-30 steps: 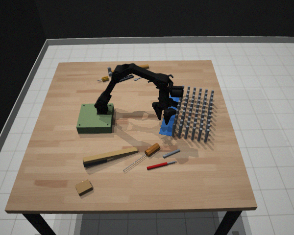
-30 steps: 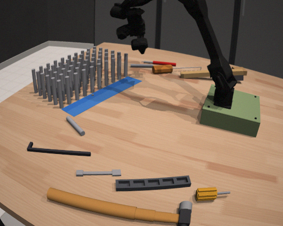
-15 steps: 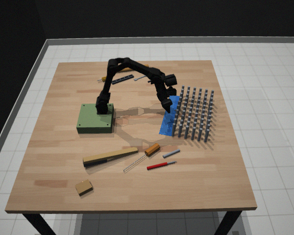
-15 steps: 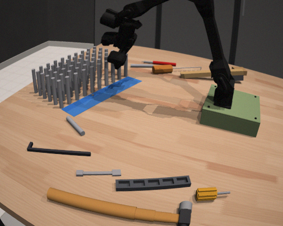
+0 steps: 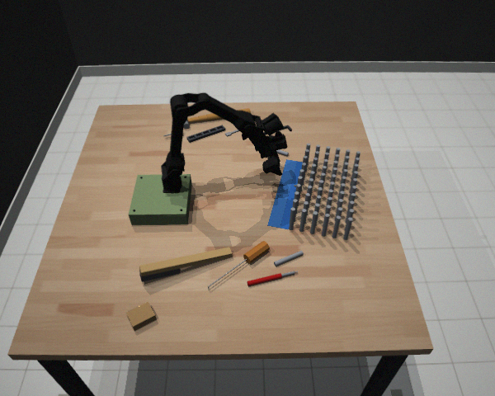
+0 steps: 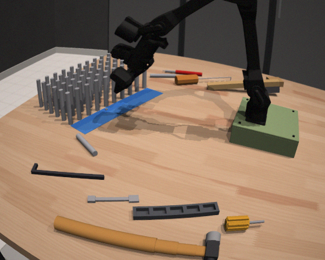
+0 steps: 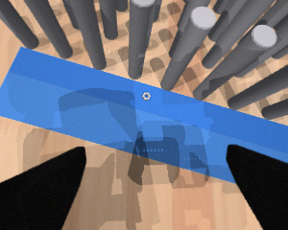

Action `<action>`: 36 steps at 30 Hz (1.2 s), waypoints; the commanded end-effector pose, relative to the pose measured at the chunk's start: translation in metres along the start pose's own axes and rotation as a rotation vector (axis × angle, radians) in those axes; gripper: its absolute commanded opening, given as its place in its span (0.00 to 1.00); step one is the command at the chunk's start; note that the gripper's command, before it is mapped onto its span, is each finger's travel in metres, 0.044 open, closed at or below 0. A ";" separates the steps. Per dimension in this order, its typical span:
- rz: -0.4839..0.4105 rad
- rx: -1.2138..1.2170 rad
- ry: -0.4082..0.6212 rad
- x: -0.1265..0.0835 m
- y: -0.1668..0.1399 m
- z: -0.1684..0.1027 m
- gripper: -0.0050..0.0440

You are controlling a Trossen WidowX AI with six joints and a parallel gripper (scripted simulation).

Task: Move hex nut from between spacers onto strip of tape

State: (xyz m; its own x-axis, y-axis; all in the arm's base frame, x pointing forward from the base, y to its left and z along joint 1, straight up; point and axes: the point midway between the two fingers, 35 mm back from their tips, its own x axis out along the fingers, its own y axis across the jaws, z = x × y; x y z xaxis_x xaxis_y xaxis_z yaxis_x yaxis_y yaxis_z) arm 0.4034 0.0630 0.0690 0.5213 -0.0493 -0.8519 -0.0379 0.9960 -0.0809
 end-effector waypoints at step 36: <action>0.011 0.037 -0.054 0.063 0.009 -0.030 0.92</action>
State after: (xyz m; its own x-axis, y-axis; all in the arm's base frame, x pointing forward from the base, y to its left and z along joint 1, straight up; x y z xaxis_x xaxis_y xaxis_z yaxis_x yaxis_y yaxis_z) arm 0.4023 0.0662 -0.0135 0.5347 -0.0416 -0.8440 -0.0258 0.9975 -0.0656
